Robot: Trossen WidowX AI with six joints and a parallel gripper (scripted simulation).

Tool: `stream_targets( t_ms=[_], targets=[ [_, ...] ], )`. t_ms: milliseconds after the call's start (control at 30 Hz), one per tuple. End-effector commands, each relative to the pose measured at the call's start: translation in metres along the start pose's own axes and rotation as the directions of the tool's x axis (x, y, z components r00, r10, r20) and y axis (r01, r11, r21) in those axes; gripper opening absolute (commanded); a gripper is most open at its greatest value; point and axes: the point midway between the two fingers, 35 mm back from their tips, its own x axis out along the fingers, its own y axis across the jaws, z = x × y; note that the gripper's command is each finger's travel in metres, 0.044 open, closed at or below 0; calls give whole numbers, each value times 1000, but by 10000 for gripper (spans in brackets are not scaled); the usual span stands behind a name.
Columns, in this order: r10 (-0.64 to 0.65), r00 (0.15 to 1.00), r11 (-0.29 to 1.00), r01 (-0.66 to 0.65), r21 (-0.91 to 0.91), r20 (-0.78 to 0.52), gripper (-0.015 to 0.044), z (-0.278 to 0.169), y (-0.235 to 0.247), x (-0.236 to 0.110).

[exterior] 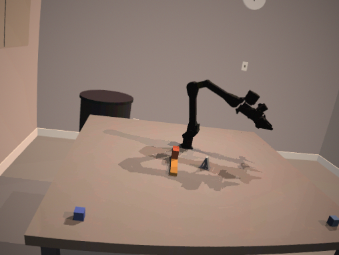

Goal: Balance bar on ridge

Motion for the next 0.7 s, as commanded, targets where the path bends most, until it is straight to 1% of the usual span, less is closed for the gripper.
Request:
stream_targets(
  t_ms=[0, 333, 667],
  targets=[
    [-57, 998, 998, 57, 9, -39, 315, -5, -25, -1],
    [-177, 973, 980, 189, 68, -151, 315, -27, -85, -11],
    [-274, 920, 939, 318, 130, -279, 315, -54, -140, -31]
  ],
)
